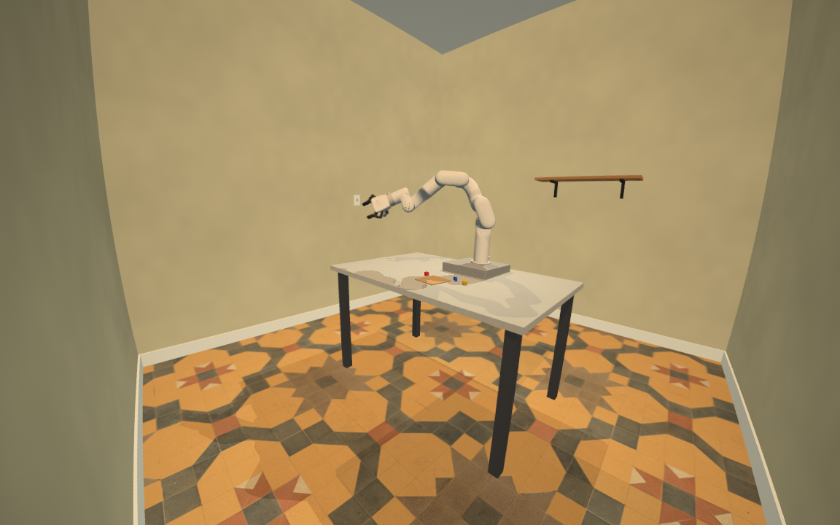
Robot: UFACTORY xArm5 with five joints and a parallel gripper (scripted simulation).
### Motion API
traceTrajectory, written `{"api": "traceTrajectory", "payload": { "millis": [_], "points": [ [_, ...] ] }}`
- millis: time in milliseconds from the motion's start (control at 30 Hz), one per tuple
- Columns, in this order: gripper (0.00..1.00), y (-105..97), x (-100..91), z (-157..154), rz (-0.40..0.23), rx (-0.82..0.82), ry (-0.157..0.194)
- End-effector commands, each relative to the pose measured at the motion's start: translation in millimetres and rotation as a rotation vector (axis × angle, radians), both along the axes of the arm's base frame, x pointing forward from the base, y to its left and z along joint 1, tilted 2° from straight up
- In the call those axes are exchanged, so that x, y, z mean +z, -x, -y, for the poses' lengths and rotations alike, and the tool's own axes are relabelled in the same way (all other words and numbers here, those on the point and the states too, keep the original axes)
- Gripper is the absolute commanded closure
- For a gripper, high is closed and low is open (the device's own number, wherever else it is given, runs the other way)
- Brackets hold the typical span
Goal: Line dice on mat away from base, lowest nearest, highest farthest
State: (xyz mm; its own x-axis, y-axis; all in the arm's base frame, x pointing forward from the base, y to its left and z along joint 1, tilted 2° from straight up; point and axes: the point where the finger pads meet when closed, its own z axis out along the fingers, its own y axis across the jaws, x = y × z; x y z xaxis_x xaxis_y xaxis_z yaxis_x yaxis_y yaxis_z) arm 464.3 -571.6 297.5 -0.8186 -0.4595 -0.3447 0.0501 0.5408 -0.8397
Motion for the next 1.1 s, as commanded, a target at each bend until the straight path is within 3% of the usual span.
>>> {"api": "traceTrajectory", "payload": {
  "millis": [0,600,667,700,767,833,867,900,933,967,1000,1033,1067],
  "points": [
    [0.00,-0.3,2.8,0.3,0.003,0.000,0.004],
    [0.00,-0.8,1.6,-1.4,0.002,0.000,-0.003],
    [0.00,-3.8,-5.8,-12.0,-0.004,0.002,-0.045],
    [0.00,-6.2,-12.9,-22.4,-0.010,0.003,-0.084],
    [0.00,-11.0,-33.4,-53.8,-0.032,0.001,-0.195],
    [0.00,-11.1,-34.3,-55.2,-0.033,0.001,-0.200],
    [0.00,-12.2,-48.3,-77.8,-0.052,-0.004,-0.275],
    [0.00,-12.2,-48.3,-77.8,-0.052,-0.004,-0.275],
    [0.00,-11.8,-59.1,-95.8,-0.068,-0.010,-0.332],
    [0.00,-11.4,-63.9,-104.1,-0.077,-0.013,-0.358],
    [0.00,-11.4,-63.9,-104.1,-0.077,-0.013,-0.358],
    [0.00,-9.2,-75.7,-124.9,-0.098,-0.023,-0.419],
    [0.00,-9.2,-75.7,-124.9,-0.098,-0.023,-0.419]
  ]
}}
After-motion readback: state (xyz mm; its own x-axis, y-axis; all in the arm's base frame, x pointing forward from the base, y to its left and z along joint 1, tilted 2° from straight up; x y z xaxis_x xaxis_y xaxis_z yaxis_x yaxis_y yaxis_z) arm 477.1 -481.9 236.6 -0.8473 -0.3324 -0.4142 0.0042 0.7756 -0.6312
